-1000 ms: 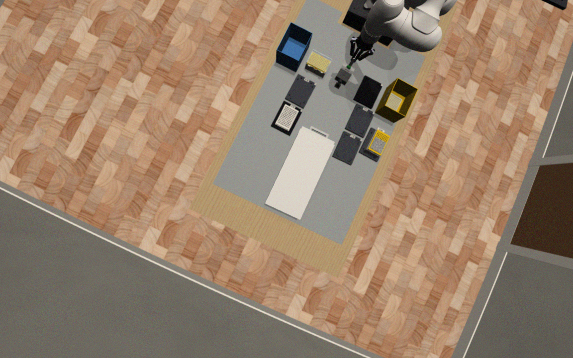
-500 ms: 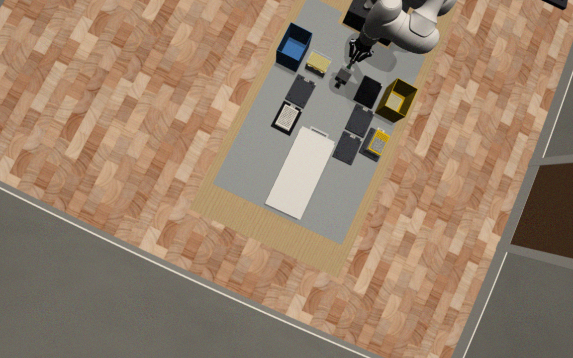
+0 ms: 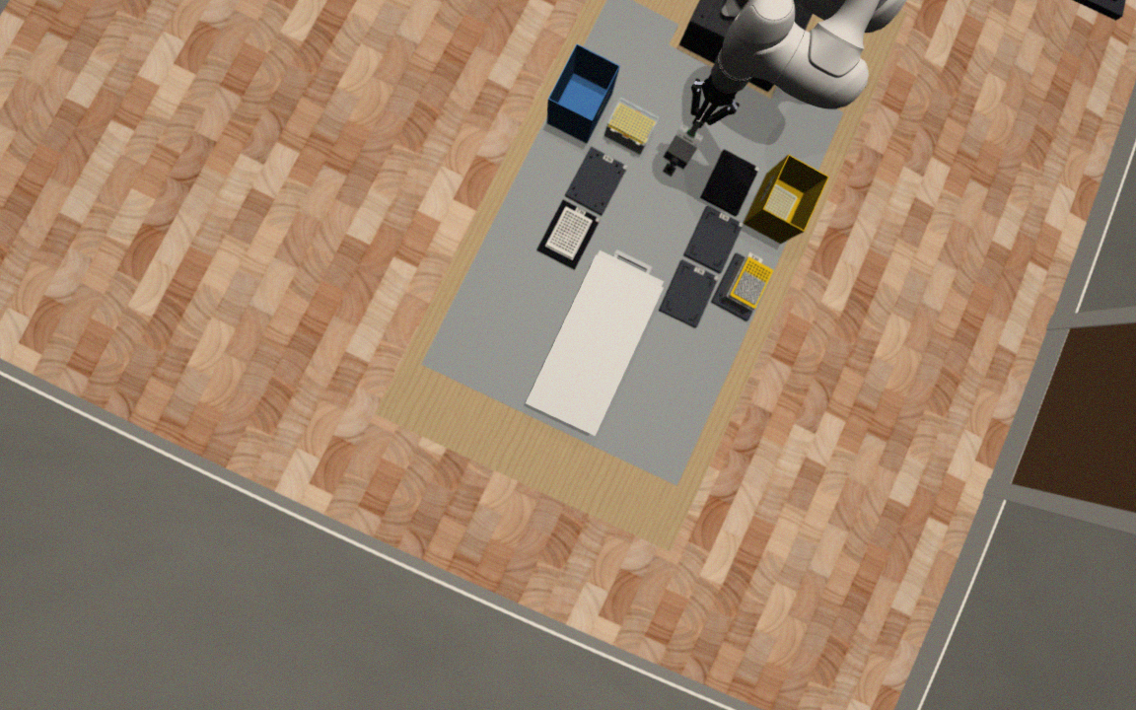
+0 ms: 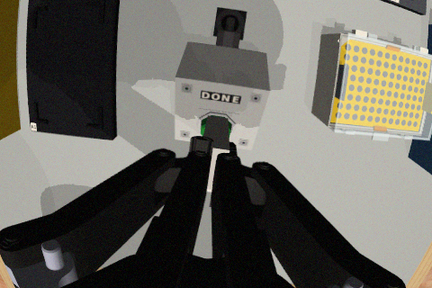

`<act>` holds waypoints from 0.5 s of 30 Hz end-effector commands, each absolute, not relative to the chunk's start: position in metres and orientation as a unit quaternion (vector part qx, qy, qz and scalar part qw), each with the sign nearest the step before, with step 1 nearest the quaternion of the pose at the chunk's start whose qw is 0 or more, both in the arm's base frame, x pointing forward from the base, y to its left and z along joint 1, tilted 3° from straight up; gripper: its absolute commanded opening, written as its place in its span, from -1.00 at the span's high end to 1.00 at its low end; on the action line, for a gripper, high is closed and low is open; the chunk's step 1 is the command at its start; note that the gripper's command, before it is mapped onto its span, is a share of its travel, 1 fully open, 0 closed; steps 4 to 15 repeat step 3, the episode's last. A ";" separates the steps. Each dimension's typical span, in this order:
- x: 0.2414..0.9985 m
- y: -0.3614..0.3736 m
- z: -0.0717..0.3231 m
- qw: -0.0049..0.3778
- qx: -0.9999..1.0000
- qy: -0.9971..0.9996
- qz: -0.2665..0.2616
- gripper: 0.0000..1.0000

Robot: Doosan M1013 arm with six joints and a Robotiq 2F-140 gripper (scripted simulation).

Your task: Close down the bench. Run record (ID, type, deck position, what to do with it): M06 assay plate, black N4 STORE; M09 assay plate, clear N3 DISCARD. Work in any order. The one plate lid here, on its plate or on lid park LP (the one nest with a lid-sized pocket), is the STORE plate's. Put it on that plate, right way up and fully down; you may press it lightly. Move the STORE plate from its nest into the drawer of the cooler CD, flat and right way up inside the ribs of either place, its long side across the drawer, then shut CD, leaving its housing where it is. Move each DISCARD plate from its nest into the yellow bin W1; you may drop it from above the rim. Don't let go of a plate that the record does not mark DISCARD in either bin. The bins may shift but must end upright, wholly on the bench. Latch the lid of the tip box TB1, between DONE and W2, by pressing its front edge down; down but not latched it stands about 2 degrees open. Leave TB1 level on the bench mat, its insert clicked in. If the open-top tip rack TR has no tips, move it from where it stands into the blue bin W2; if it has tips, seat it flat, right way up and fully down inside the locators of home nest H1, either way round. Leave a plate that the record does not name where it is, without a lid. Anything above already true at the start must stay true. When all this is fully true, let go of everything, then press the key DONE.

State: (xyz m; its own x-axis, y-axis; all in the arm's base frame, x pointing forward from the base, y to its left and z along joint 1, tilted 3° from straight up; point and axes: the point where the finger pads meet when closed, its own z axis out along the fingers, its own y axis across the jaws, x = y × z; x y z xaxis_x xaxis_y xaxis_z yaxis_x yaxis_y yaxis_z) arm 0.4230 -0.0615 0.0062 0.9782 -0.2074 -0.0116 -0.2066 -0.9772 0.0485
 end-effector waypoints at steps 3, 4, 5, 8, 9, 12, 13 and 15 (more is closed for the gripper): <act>0.423 -0.062 0.002 0.023 0.994 -0.104 -0.008 1.00; 0.423 -0.062 0.002 0.023 0.994 -0.104 -0.008 1.00; 0.423 -0.062 0.002 0.023 0.994 -0.104 -0.008 1.00; 0.423 -0.062 0.002 0.023 0.994 -0.104 -0.008 1.00; 0.423 -0.062 0.002 0.023 0.994 -0.104 -0.008 1.00; 0.423 -0.062 0.002 0.023 0.994 -0.104 -0.008 1.00; 0.423 -0.062 0.002 0.023 0.994 -0.104 -0.008 1.00; 0.423 -0.062 0.002 0.023 0.994 -0.104 -0.008 1.00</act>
